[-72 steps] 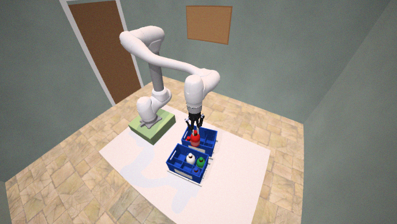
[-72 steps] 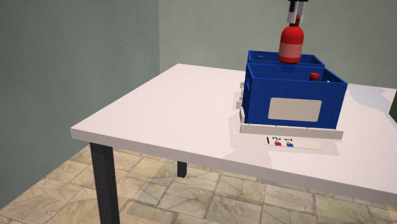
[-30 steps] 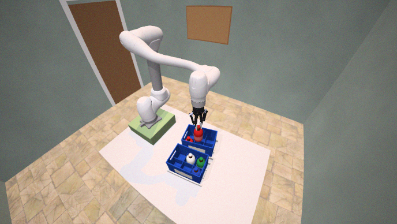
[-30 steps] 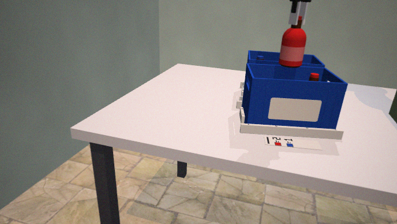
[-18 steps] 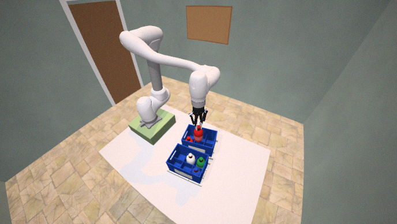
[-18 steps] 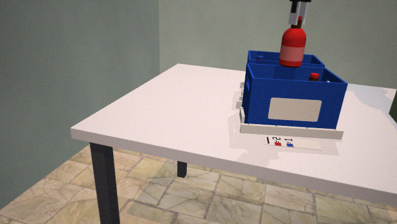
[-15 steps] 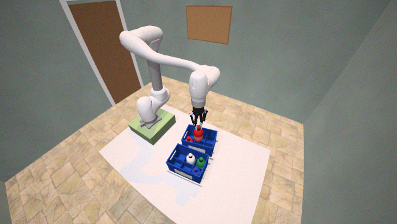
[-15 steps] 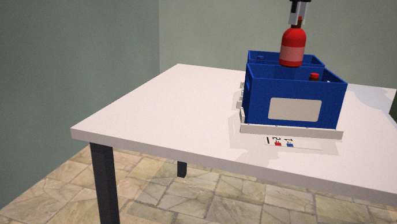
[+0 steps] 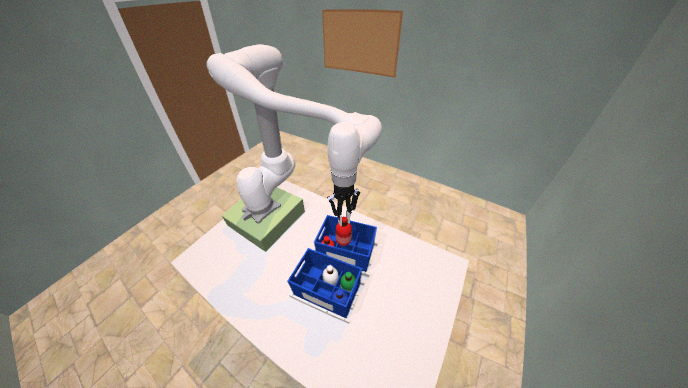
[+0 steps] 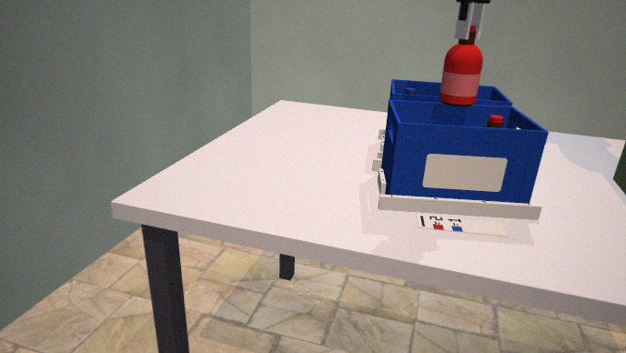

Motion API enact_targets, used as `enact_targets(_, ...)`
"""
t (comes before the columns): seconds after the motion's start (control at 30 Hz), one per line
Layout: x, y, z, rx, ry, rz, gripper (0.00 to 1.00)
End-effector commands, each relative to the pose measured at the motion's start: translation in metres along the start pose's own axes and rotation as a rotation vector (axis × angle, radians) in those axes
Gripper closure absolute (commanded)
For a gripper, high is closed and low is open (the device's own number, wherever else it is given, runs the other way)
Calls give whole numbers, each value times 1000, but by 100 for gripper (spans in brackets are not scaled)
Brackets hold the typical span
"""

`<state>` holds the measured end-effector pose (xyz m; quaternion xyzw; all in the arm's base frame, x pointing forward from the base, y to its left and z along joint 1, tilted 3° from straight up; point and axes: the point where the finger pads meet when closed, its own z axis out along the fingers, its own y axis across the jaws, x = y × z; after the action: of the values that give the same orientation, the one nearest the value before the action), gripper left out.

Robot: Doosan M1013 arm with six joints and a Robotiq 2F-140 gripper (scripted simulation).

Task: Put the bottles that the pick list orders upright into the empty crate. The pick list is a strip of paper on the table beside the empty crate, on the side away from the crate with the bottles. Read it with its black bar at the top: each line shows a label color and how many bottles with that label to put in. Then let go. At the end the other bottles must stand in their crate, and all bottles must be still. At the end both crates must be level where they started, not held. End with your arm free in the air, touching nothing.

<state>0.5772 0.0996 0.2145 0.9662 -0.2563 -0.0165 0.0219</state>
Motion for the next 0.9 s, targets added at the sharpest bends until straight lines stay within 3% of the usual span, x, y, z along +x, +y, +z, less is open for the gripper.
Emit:
enact_targets(0.0,0,0,0,0,0,0,100)
enact_targets(0.87,0,0,18,0,0,0,100)
